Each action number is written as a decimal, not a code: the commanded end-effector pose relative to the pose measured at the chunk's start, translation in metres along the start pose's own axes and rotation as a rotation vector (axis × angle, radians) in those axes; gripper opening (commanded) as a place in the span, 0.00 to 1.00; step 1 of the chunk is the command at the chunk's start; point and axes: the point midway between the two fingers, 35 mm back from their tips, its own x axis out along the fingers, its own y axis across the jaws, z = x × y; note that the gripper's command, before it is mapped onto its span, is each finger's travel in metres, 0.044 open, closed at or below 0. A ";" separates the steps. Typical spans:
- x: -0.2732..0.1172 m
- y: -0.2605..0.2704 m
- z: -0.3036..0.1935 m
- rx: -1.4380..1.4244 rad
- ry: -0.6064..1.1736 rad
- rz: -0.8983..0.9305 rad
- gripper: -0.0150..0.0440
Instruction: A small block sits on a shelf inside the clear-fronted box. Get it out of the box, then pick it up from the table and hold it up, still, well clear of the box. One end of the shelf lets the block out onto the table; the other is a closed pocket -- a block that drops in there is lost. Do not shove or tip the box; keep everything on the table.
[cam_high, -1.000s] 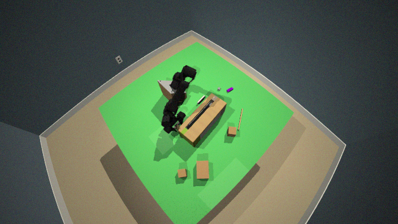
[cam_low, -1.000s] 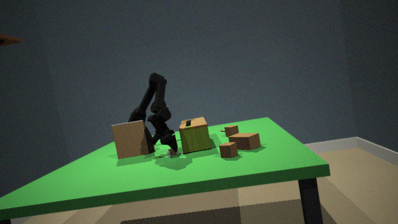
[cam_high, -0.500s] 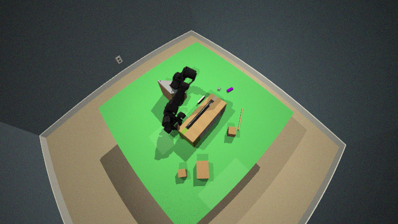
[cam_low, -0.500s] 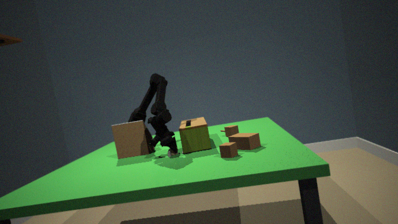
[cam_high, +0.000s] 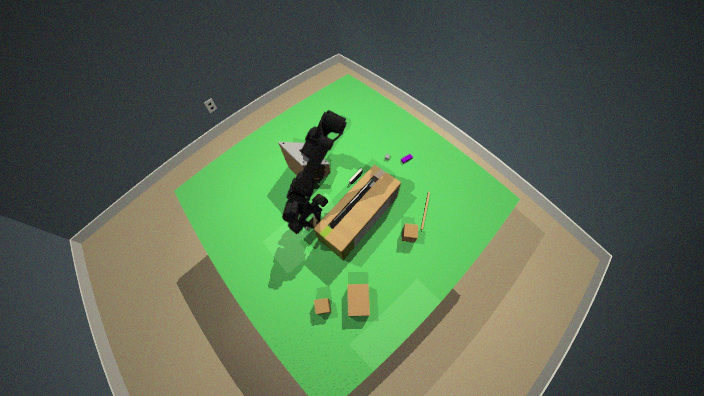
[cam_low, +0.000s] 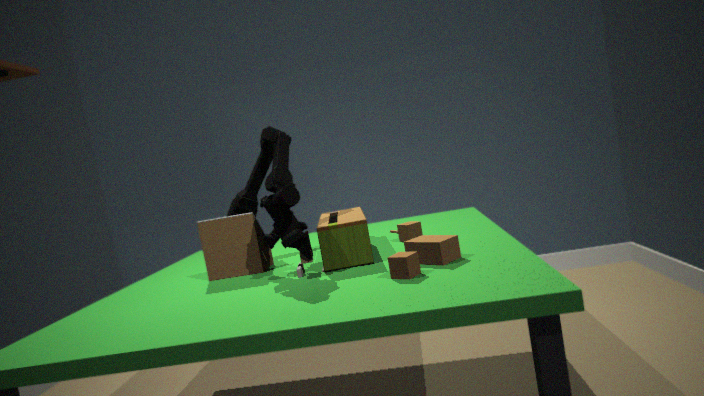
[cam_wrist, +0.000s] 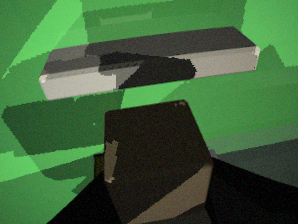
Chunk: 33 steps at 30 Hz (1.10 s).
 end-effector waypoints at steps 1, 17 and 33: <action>-0.020 0.001 -0.008 -0.008 -0.001 0.005 0.25; -0.062 -0.013 -0.023 0.174 0.001 0.092 0.25; -0.109 -0.038 -0.030 0.459 0.044 0.231 0.25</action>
